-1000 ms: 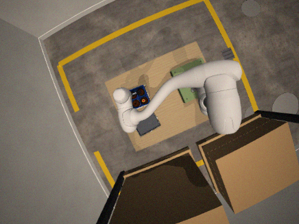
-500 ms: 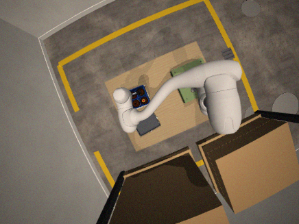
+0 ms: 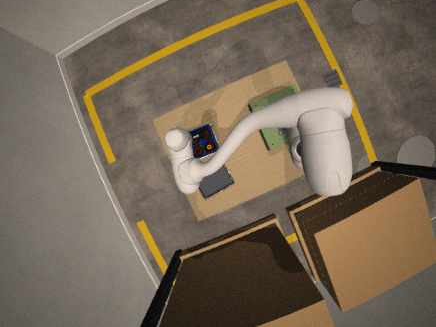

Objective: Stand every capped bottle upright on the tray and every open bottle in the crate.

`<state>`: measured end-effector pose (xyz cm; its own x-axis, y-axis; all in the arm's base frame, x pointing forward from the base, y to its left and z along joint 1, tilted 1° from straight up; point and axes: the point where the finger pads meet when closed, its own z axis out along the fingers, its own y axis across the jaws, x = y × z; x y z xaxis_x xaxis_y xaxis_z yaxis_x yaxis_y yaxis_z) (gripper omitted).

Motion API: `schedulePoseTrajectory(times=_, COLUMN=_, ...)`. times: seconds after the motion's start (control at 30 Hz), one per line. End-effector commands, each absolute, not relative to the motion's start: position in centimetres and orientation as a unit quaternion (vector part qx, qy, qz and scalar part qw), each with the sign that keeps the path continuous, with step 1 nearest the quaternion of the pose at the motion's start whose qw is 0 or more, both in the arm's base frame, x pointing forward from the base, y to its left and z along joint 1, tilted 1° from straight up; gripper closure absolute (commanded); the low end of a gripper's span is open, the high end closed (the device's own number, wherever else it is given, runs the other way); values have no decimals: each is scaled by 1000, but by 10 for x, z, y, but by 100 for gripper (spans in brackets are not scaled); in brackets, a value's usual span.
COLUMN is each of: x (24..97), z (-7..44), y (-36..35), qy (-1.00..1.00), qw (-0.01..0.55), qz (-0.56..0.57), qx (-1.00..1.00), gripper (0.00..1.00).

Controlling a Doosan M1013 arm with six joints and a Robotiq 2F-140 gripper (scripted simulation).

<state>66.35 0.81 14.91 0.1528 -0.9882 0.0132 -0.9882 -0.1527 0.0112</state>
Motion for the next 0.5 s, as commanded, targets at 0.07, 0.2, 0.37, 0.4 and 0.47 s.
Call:
schedulePoseTrajectory(times=0.07, x=663, z=149, y=8, qy=-651, qw=8, qz=1, qx=759, gripper=0)
schedulePoseTrajectory(times=0.2, x=663, z=149, y=8, qy=-651, qw=8, qz=1, qx=759, gripper=0)
schedulePoseTrajectory(times=0.37, x=663, z=149, y=21, qy=-651, qw=8, qz=1, qx=759, gripper=0)
schedulePoseTrajectory(times=0.4, x=663, z=149, y=25, qy=-651, qw=8, qz=1, qx=759, gripper=0)
schedulePoseTrajectory(times=0.47, x=662, z=149, y=31, qy=-651, qw=8, qz=1, qx=759, gripper=0)
